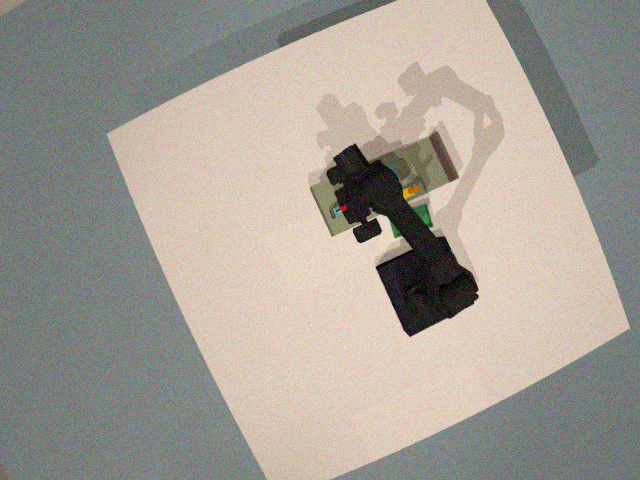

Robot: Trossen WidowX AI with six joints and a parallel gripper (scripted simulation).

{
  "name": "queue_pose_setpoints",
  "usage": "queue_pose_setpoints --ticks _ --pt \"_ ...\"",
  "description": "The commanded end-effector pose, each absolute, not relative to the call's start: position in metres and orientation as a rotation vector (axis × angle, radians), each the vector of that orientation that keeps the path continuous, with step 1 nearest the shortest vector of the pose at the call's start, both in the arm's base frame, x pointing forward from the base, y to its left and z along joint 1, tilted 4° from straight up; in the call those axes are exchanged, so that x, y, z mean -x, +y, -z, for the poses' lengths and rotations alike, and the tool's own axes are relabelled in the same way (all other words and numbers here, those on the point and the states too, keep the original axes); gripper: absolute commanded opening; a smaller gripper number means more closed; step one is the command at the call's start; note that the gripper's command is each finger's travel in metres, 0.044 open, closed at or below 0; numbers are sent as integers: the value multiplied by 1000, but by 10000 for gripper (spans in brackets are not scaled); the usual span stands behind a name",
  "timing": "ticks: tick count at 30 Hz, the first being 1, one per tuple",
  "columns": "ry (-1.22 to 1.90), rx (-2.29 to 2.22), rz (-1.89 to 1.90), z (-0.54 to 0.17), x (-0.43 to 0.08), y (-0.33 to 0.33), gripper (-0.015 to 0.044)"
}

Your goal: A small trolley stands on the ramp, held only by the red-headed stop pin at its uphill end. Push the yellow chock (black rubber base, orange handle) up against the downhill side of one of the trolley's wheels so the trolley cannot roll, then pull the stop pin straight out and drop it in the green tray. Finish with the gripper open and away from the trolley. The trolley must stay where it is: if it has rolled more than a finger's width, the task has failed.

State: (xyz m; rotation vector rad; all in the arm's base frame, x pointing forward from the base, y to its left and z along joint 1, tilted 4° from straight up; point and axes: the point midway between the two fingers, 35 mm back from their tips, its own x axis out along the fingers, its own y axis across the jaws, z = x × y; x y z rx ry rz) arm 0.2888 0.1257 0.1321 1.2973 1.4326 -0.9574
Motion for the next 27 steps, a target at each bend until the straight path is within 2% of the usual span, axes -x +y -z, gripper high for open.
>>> queue_pose_setpoints --ticks 1,27 --pt "1433 -1301 943 -138 -289 126 0" --pt "1433 -1301 943 -147 -289 127 0"
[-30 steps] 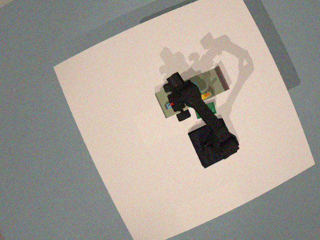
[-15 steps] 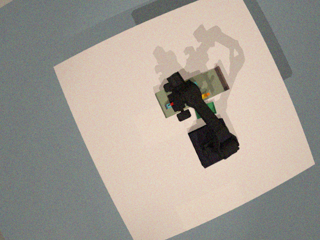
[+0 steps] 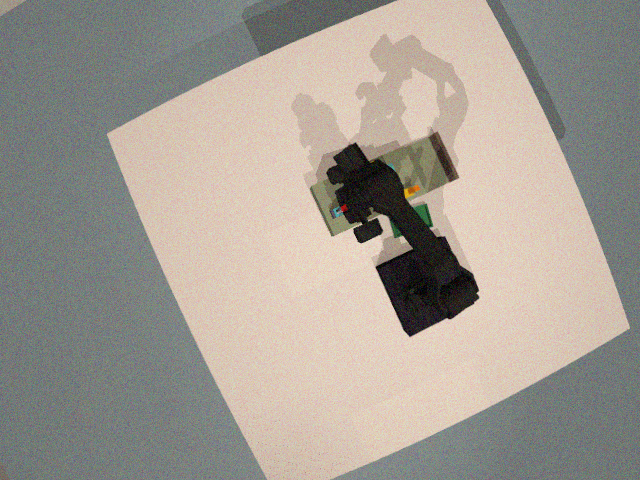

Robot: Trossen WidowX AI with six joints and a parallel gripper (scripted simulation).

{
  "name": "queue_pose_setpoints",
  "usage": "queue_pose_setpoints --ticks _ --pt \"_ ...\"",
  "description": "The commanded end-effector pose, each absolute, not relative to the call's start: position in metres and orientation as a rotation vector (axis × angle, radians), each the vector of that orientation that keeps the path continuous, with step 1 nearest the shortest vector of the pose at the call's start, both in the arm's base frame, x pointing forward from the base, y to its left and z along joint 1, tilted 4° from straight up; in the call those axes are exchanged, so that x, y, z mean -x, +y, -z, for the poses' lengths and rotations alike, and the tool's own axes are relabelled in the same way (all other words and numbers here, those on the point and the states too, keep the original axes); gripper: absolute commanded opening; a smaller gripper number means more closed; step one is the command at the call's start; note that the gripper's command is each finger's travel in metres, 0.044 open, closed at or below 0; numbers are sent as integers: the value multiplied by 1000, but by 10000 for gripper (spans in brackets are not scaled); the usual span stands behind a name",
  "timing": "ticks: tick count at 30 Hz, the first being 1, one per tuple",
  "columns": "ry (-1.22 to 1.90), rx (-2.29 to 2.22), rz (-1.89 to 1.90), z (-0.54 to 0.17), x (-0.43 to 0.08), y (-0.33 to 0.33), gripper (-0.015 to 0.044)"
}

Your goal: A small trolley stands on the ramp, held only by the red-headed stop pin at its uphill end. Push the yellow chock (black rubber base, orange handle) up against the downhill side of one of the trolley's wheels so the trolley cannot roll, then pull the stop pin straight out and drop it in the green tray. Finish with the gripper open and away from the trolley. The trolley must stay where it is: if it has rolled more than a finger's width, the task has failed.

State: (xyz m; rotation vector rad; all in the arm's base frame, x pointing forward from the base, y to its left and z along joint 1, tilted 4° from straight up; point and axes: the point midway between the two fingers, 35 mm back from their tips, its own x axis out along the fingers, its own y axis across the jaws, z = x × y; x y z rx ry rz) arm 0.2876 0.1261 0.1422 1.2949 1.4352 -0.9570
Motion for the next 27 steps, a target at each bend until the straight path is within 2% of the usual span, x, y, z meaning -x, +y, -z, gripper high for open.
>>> queue_pose_setpoints --ticks 1,27 --pt "1433 -1301 943 -147 -289 127 0" --pt "1435 -1303 942 -152 -285 152 0"
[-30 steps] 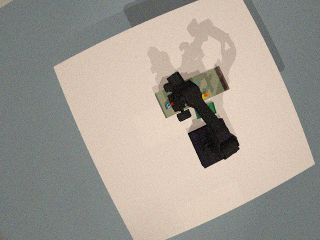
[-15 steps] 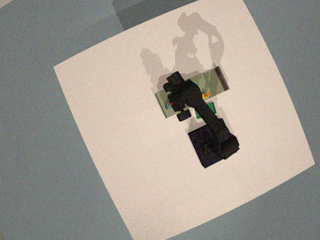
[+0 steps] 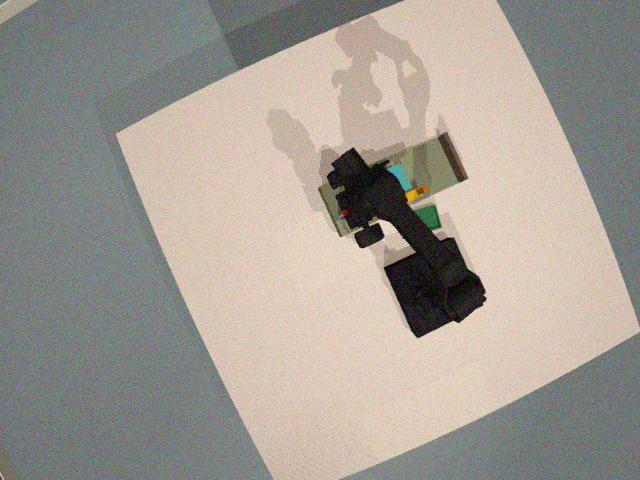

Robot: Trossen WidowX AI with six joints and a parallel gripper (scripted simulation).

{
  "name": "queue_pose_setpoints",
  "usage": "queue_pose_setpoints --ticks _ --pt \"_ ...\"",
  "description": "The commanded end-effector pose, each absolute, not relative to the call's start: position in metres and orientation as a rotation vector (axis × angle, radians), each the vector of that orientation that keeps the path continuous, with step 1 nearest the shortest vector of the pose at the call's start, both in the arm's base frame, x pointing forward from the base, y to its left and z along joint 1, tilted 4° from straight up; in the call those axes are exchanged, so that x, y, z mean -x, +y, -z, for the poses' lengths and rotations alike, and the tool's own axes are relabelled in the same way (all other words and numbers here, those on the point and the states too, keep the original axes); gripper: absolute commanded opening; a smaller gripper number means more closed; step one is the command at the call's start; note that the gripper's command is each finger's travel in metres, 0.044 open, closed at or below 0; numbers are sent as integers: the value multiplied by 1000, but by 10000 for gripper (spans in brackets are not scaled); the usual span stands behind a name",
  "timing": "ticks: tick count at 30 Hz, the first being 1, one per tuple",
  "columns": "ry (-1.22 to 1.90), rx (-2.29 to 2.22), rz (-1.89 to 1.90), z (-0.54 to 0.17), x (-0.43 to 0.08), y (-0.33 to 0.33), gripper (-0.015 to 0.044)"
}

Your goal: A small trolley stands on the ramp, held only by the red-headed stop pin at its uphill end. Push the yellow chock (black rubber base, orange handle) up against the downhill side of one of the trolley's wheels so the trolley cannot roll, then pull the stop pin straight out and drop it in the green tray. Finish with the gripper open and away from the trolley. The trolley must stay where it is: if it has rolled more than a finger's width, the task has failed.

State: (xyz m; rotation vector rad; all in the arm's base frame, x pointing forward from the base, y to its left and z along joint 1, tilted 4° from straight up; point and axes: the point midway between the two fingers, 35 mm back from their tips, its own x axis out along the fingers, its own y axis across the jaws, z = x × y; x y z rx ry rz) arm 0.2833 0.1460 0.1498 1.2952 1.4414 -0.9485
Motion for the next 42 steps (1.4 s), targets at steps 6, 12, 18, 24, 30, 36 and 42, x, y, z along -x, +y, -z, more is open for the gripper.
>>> queue_pose_setpoints --ticks 6,12,18,24,30,36,42 --pt "1435 -1303 941 -154 -286 158 0" --pt "1436 -1303 943 -152 -268 155 0" --pt "1438 -1302 944 -149 -249 153 0" --pt "1439 -1302 946 -147 -227 151 0" --pt "1440 -1301 947 -146 -206 148 0" --pt "1440 -1301 947 -146 -202 147 0" --pt "1439 -1299 948 -143 -207 129 0"
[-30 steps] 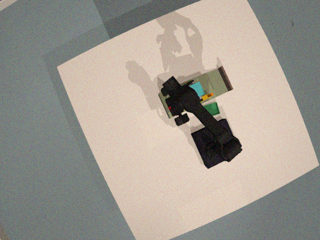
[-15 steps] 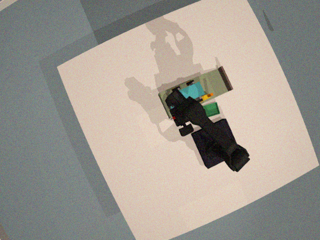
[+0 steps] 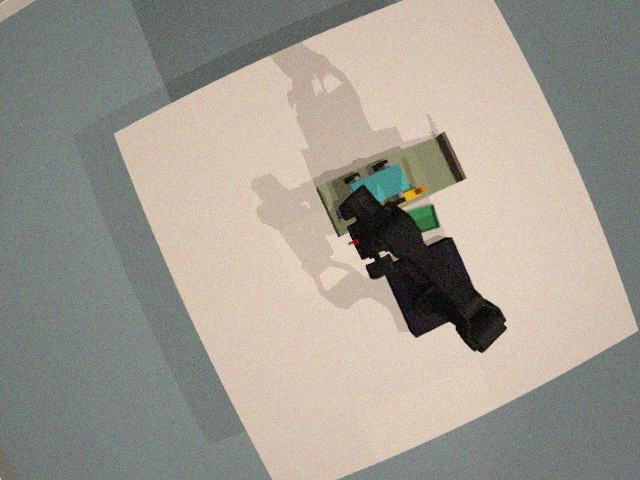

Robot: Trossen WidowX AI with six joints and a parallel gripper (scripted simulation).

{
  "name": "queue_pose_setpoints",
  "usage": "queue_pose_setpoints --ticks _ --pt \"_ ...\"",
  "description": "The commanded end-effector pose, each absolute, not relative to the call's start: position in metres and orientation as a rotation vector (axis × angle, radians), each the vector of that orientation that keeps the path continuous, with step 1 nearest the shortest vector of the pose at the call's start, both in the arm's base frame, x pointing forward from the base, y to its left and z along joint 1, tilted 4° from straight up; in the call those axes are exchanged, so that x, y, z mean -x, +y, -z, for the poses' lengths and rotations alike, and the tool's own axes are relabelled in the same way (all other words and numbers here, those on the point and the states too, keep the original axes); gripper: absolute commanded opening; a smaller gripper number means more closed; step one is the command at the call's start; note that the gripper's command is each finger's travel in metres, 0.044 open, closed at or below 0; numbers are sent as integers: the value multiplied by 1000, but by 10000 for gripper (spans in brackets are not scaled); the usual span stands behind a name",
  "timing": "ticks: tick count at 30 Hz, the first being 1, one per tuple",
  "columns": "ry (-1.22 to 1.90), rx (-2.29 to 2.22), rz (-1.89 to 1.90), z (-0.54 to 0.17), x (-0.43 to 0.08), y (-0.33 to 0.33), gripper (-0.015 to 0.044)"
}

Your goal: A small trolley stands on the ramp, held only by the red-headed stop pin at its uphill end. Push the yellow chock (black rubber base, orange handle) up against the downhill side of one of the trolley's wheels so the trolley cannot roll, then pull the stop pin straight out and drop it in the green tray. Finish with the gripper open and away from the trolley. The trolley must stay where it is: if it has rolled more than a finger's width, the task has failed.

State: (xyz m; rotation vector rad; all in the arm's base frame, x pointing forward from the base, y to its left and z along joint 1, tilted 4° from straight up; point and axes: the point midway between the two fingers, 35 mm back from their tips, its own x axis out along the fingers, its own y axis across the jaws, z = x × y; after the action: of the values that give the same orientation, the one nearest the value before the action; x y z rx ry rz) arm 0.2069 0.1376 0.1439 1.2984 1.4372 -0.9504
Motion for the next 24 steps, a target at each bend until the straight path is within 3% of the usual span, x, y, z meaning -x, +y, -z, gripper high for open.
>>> queue_pose_setpoints --ticks 1,24 --pt "1438 -1299 948 -142 -207 125 0" --pt "1432 -1294 952 -131 -224 43 0"
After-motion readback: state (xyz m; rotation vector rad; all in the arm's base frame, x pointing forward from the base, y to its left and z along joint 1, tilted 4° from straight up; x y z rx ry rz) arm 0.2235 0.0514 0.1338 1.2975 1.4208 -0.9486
